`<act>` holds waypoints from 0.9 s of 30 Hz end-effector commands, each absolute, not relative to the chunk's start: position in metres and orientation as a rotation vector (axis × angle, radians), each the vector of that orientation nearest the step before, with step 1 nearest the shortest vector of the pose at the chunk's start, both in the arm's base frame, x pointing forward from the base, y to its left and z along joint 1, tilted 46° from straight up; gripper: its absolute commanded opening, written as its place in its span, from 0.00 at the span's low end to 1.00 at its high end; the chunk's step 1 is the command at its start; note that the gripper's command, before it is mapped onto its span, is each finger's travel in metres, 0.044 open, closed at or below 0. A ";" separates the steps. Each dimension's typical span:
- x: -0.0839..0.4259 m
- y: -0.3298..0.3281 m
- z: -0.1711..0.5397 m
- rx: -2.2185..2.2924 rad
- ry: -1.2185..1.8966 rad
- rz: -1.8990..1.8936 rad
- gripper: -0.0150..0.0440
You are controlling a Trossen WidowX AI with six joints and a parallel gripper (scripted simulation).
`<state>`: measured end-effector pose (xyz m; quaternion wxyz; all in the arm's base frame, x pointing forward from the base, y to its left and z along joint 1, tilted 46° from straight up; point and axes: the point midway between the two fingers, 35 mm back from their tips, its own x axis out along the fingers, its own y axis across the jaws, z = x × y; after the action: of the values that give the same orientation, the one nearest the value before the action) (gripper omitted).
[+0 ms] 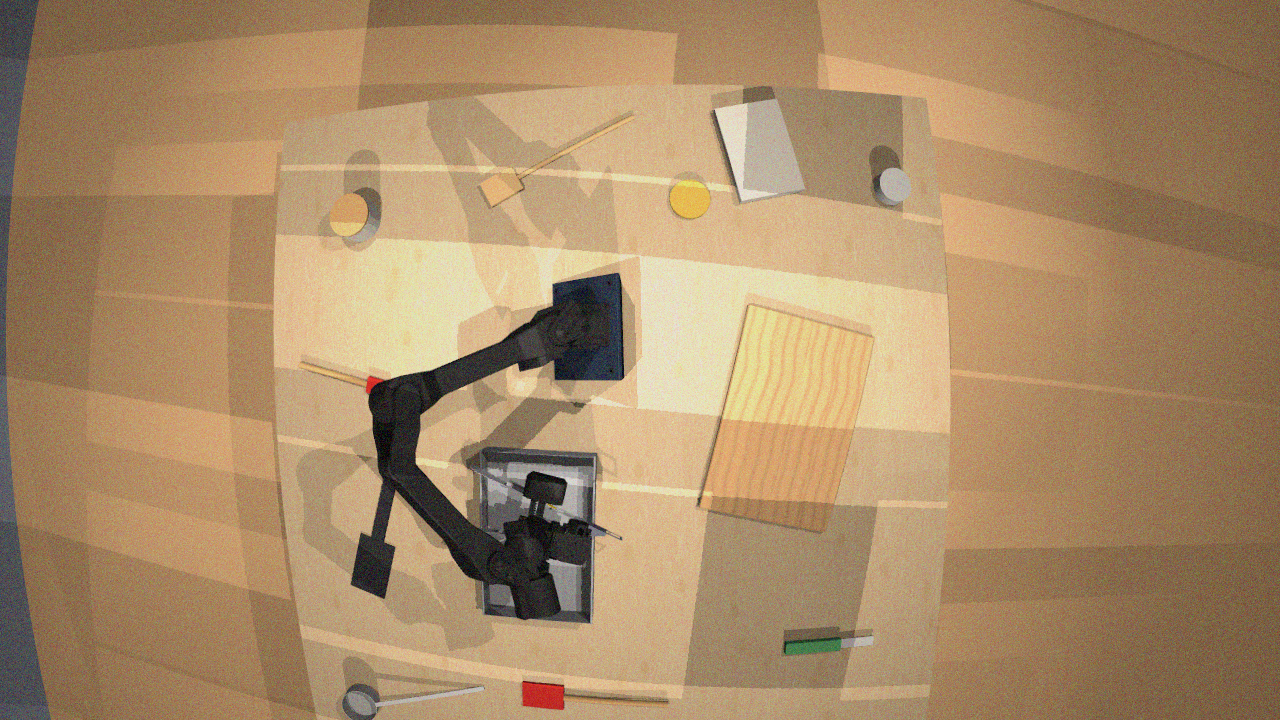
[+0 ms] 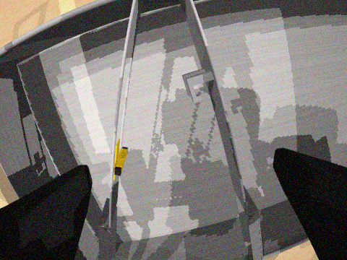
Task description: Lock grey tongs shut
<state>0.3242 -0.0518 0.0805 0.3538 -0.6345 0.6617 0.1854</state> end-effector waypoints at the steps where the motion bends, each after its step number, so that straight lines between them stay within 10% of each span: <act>1: 0.323 -0.058 0.076 -1.647 1.717 0.481 1.00; 27: 0.322 -0.082 0.056 -1.645 1.717 0.473 0.91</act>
<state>0.3214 -0.0819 0.0552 0.3508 -0.6352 0.6633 0.1828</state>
